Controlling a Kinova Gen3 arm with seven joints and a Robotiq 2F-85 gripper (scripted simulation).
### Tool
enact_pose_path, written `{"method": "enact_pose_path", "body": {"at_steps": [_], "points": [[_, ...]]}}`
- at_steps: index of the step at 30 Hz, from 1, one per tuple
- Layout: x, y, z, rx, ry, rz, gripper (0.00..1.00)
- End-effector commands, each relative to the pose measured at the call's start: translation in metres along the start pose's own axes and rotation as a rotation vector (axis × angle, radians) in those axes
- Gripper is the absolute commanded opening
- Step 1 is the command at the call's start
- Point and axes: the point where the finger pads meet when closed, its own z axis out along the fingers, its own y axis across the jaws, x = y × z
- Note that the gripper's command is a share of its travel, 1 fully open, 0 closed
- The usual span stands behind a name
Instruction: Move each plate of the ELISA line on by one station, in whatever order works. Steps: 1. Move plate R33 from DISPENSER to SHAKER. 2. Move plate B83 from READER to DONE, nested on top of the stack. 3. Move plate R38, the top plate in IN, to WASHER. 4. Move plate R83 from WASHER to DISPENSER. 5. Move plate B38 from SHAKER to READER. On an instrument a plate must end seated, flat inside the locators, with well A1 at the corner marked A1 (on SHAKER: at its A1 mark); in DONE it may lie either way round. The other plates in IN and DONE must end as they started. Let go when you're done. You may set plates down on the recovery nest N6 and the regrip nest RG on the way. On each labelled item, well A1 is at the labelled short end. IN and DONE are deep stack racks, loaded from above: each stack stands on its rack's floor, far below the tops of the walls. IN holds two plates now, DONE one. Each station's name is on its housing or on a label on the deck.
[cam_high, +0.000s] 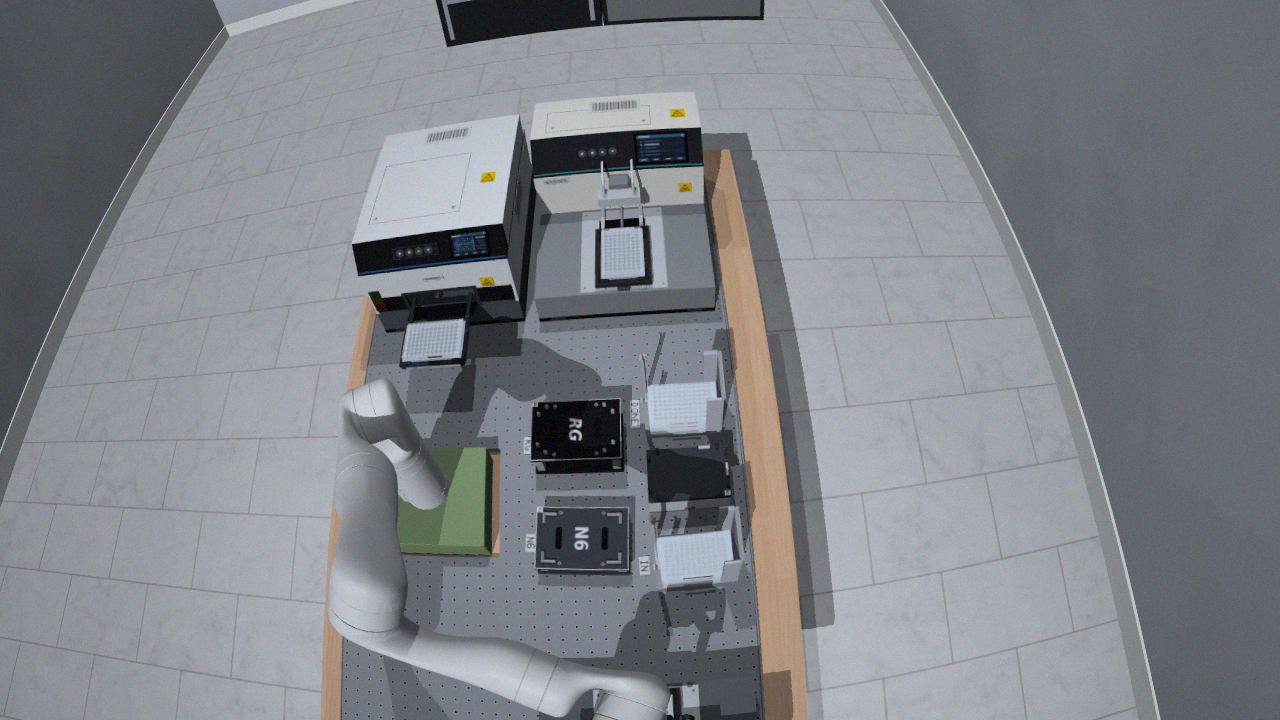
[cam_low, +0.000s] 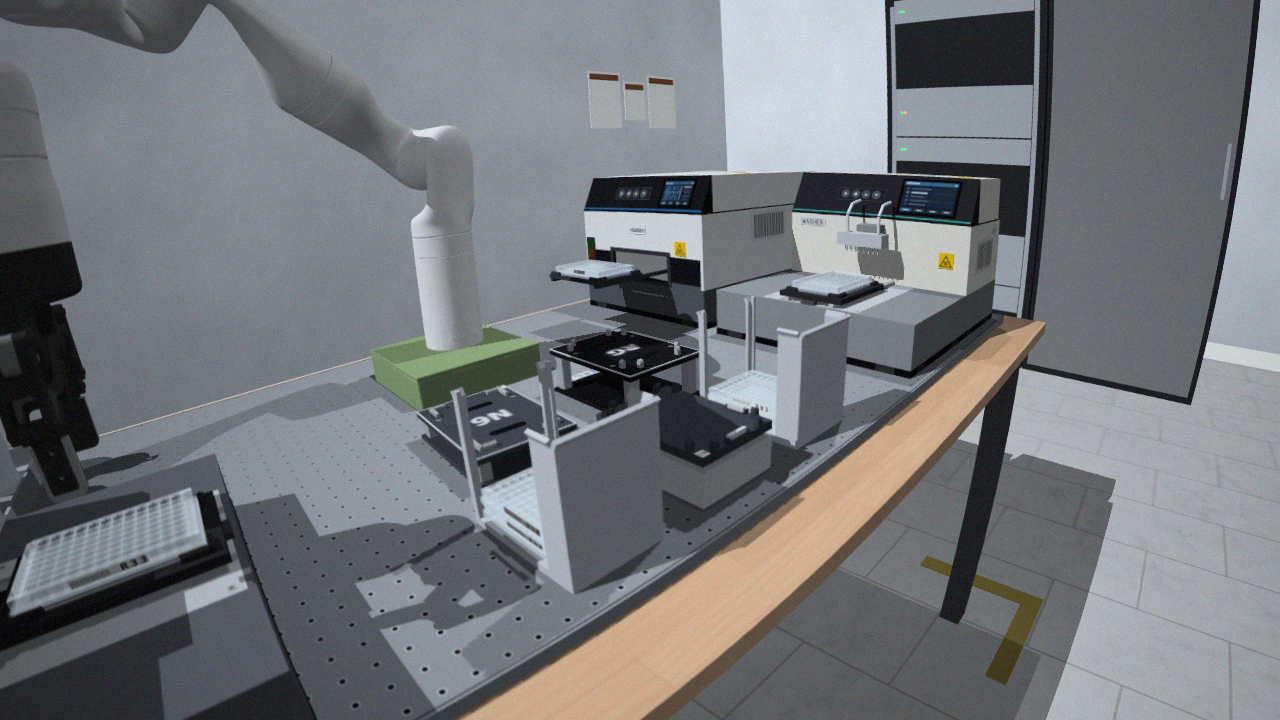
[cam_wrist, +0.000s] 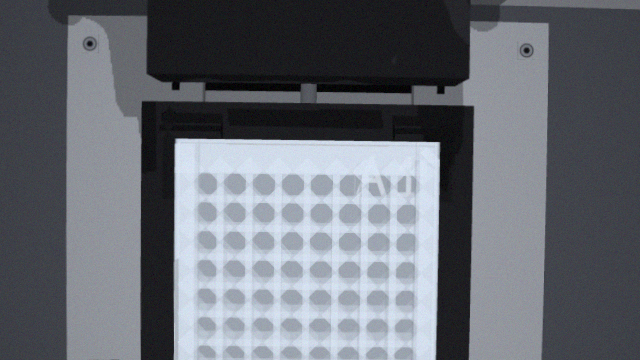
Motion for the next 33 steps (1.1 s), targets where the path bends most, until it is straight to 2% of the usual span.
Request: {"method": "enact_pose_path", "body": {"at_steps": [1, 23, 33], "points": [[0.0, 0.0, 0.005, -0.002, 0.003, 0.006, 1.0], [-0.001, -0.001, 0.03, -0.002, 0.003, 0.006, 1.0], [-0.001, -0.002, 0.03, 0.0, 0.0, 0.008, 1.0]]}}
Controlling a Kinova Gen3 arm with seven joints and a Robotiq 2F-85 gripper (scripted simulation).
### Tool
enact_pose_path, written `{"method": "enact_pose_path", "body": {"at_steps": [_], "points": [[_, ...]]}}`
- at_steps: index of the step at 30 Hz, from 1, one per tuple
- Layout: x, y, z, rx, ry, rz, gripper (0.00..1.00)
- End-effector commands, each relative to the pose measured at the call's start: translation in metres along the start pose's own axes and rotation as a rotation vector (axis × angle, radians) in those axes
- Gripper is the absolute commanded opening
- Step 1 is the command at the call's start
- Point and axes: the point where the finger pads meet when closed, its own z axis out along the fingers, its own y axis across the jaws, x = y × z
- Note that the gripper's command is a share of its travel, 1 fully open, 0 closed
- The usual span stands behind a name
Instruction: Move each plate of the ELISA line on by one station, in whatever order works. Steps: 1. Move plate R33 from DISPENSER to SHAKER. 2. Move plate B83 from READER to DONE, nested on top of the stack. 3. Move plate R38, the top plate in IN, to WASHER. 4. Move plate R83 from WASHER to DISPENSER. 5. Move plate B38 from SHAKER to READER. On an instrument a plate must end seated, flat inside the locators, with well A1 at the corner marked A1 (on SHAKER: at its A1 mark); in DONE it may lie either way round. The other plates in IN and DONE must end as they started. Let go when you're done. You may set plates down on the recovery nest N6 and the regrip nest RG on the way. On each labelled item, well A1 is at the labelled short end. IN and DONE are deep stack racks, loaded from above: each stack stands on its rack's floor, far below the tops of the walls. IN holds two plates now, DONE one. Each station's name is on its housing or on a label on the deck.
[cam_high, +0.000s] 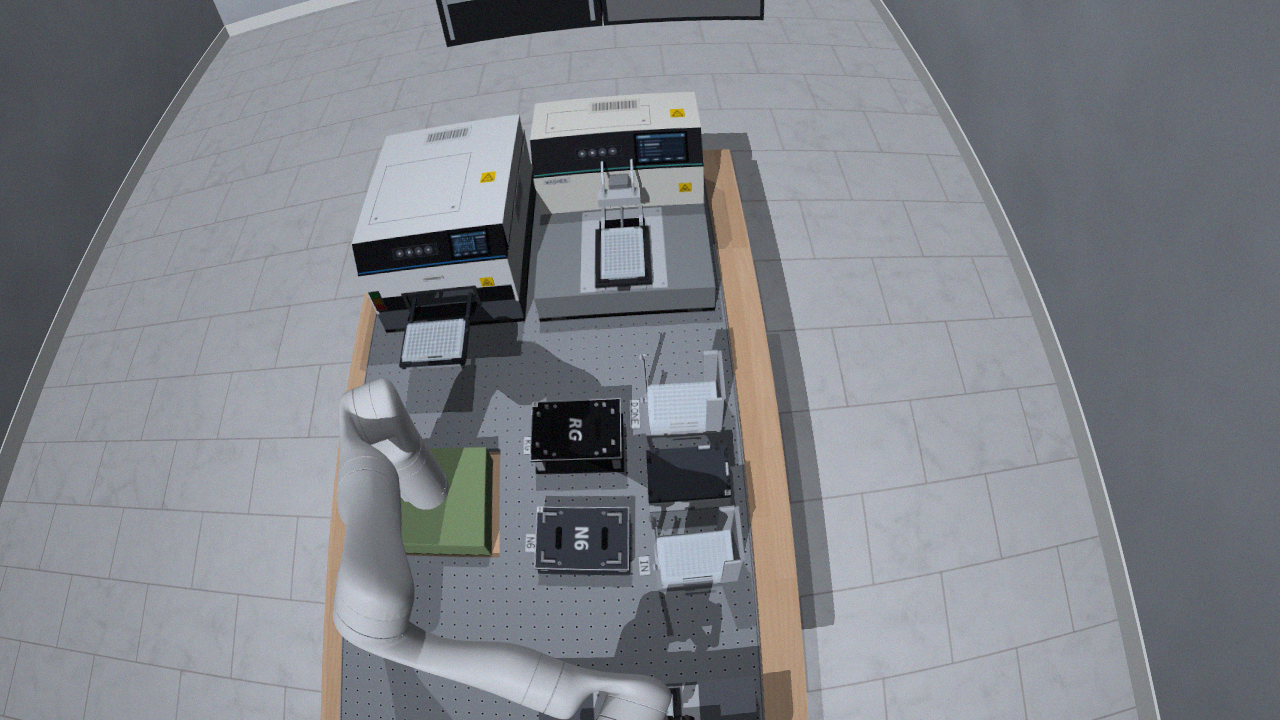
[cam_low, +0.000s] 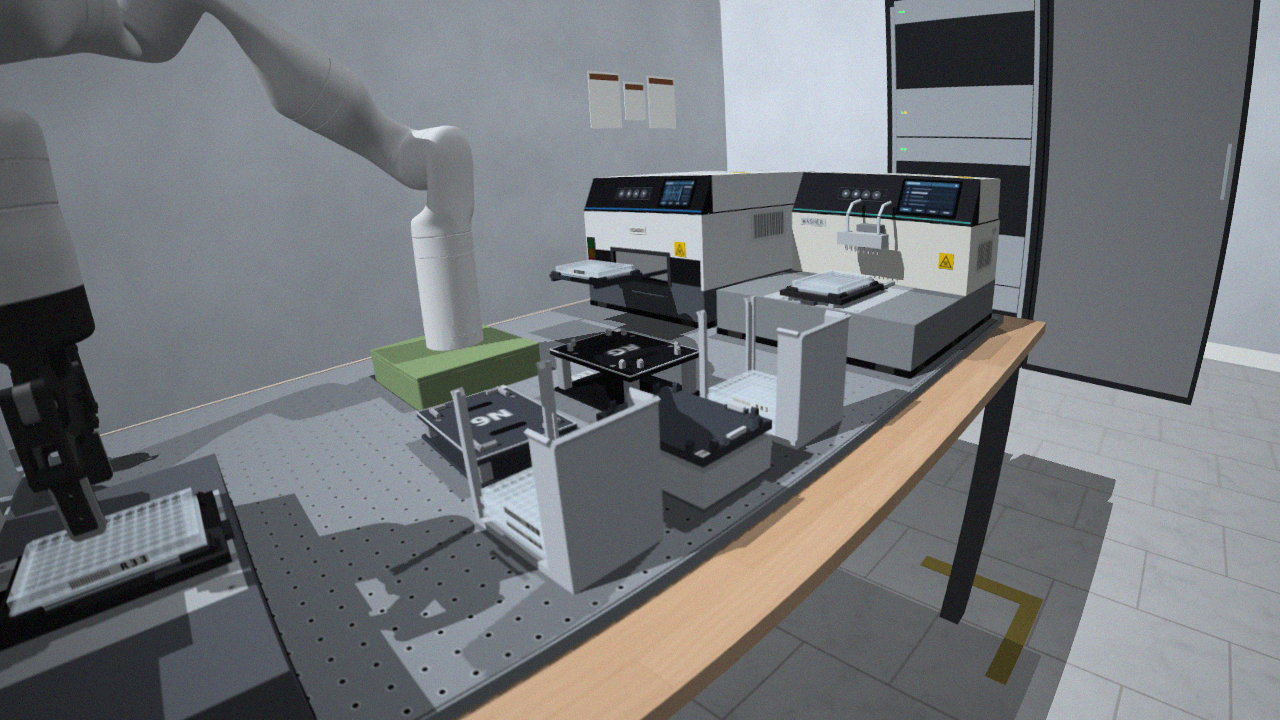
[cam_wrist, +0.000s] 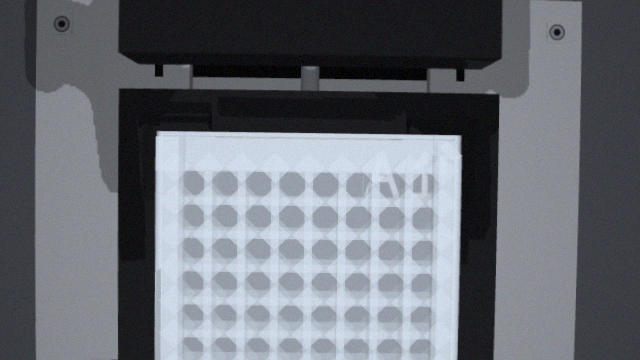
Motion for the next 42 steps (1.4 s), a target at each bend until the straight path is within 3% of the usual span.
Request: {"method": "enact_pose_path", "body": {"at_steps": [1, 10, 26, 42], "points": [[0.0, -0.001, 0.002, 0.001, 0.001, 0.008, 1.0], [0.0, -0.001, 0.002, 0.001, 0.001, 0.009, 1.0], [0.0, -0.001, 0.022, -0.001, 0.004, 0.006, 1.0], [-0.001, -0.001, 0.02, 0.0, 0.001, 0.009, 1.0]]}}
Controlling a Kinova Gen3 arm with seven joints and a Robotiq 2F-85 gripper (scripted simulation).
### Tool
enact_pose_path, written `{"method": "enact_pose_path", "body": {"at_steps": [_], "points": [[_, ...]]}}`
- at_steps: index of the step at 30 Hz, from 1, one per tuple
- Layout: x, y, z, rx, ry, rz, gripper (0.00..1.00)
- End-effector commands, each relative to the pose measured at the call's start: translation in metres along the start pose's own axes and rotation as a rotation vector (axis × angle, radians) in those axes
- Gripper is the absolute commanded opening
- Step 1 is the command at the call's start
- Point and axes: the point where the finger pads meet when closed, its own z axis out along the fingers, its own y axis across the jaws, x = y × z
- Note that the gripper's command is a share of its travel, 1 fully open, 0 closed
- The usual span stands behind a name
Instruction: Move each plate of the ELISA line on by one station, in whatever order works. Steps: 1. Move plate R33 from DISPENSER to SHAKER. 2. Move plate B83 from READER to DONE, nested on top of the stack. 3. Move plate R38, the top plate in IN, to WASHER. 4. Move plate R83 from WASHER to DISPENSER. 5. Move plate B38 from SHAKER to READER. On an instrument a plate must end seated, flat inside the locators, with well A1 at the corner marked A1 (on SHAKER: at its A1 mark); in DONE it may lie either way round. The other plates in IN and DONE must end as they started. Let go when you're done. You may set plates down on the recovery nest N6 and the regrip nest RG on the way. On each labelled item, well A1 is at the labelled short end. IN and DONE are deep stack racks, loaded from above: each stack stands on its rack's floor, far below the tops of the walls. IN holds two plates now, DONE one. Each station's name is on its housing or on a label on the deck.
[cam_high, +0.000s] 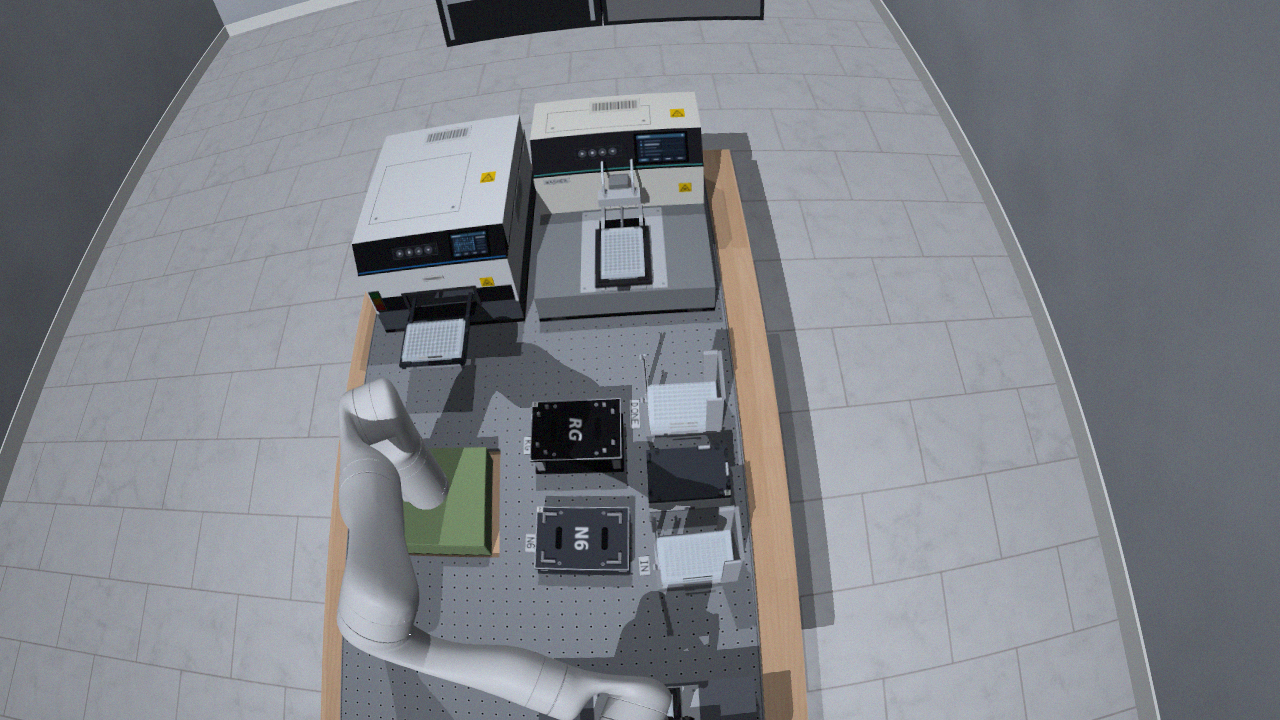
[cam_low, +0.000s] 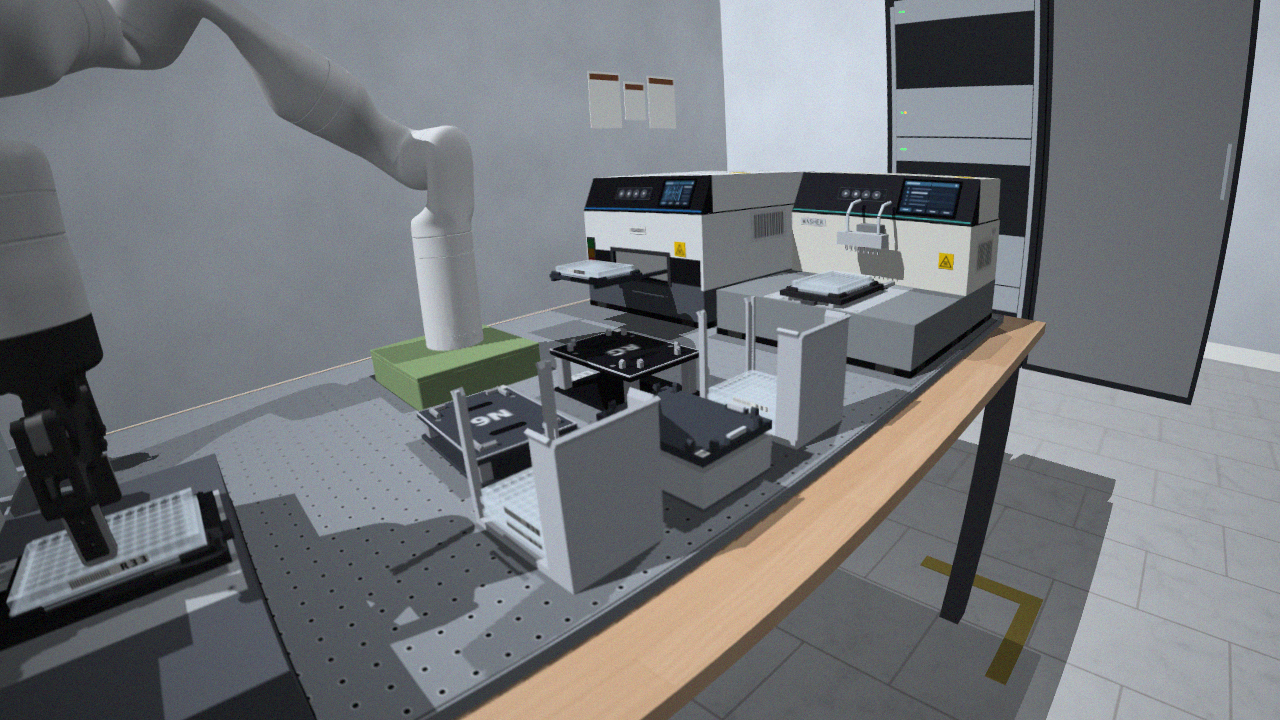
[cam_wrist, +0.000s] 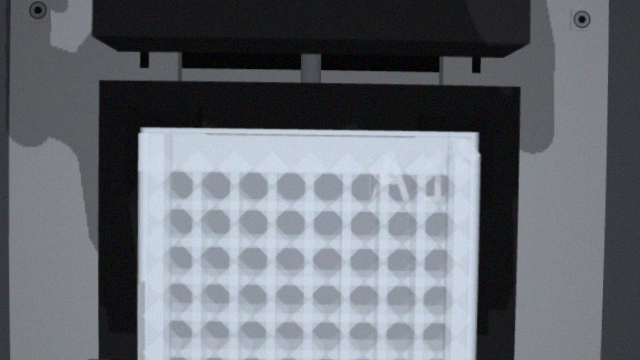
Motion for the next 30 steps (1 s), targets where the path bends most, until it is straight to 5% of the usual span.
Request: {"method": "enact_pose_path", "body": {"at_steps": [1, 30], "points": [[-0.0005, -0.001, 0.002, 0.001, 0.001, 0.008, 1.0], [-0.0006, -0.0007, 0.0104, 0.0, 0.001, 0.008, 1.0]]}}
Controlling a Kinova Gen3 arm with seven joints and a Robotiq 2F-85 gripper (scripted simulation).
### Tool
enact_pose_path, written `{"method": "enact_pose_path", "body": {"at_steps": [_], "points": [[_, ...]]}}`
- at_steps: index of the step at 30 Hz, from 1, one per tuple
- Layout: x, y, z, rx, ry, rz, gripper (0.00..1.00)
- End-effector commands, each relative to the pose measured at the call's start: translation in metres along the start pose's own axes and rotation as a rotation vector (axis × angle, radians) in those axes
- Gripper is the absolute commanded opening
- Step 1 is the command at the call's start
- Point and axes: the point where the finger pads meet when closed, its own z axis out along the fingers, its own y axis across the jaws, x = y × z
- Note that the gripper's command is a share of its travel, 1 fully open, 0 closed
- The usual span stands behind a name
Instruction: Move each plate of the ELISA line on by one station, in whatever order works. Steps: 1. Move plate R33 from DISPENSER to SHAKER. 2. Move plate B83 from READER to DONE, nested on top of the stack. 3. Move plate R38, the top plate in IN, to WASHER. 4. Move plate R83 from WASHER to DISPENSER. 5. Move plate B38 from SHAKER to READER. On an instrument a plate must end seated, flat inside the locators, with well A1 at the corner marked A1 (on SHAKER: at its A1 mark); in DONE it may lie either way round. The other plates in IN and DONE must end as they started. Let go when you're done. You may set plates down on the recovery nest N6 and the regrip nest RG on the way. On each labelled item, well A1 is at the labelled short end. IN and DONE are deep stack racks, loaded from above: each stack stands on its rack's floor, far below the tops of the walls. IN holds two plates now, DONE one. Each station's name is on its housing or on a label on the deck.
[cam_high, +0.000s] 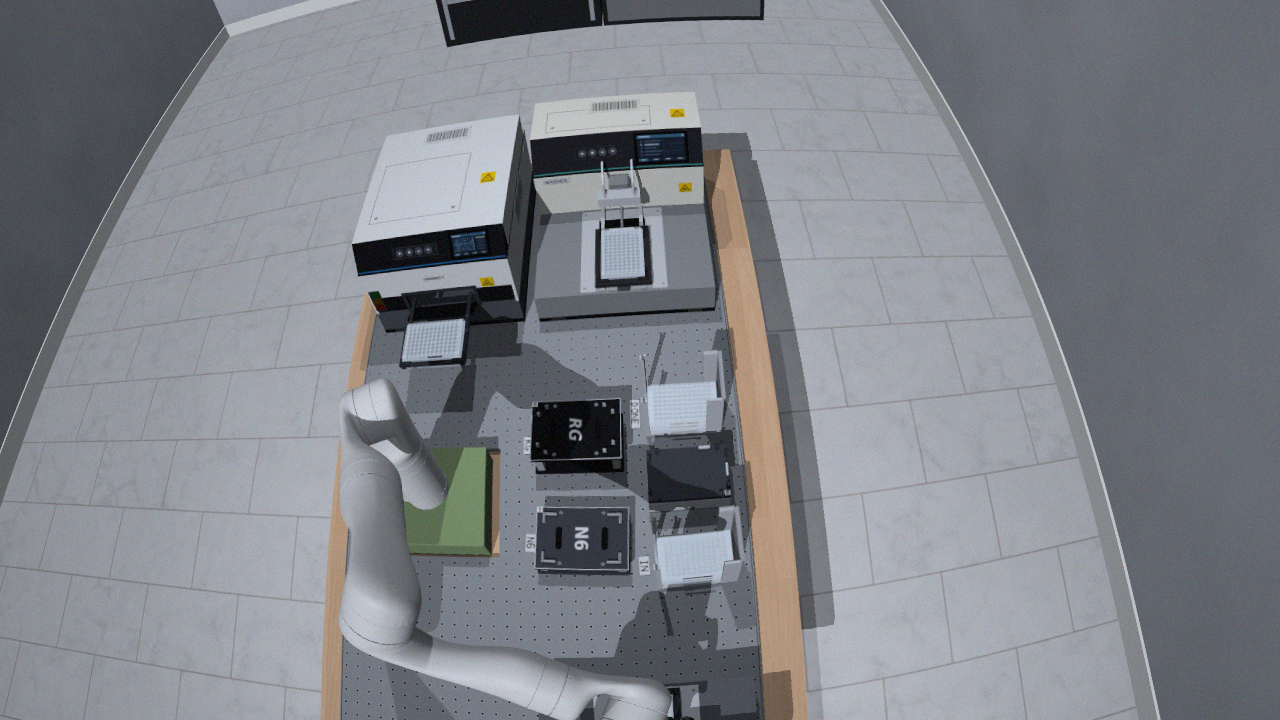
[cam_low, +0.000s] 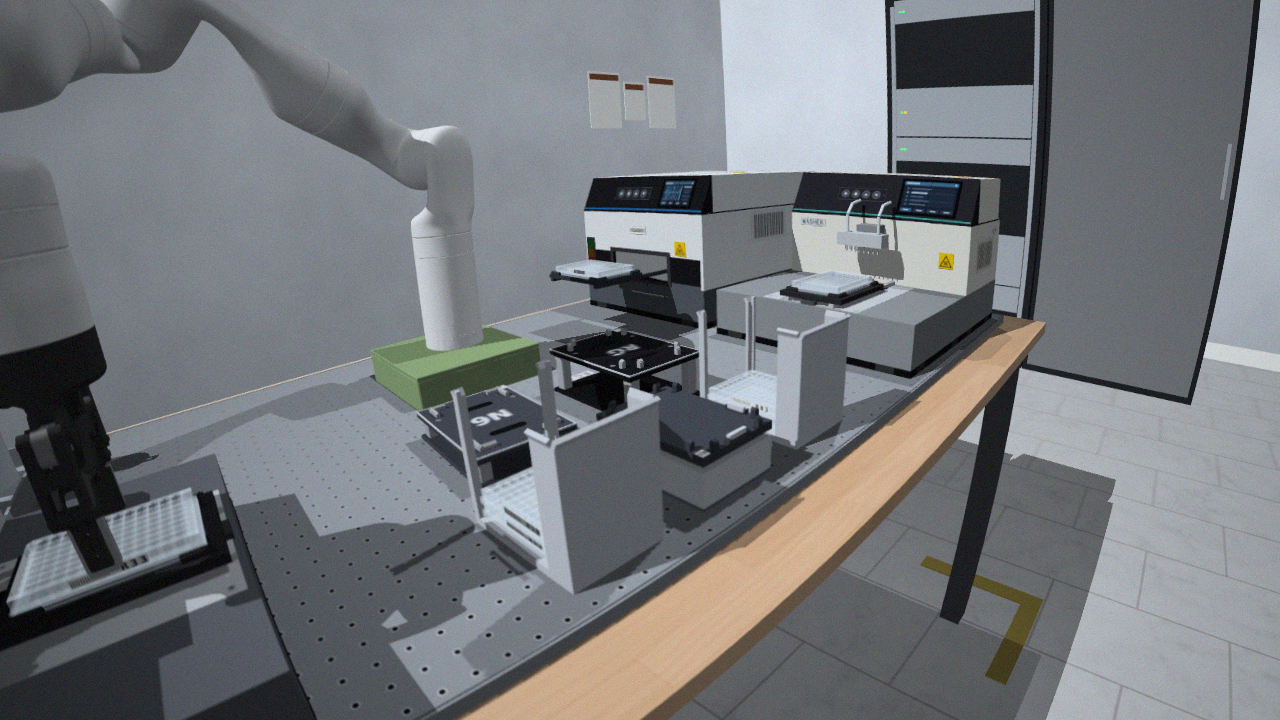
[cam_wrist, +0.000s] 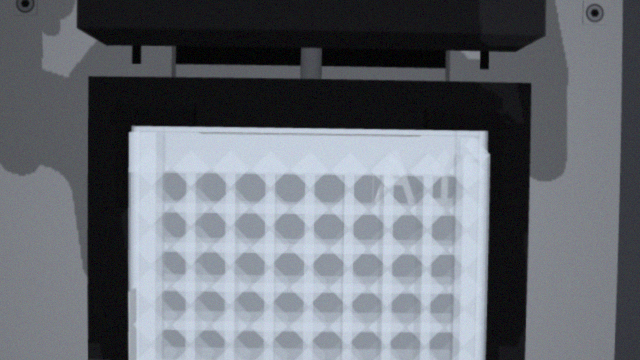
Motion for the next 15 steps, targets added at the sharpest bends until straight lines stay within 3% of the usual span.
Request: {"method": "enact_pose_path", "body": {"at_steps": [1, 15], "points": [[-0.0006, -0.0009, 0.0024, 0.0, 0.002, 0.007, 1.0], [-0.0009, -0.0009, 0.0051, 0.0, 0.001, 0.008, 1.0]]}}
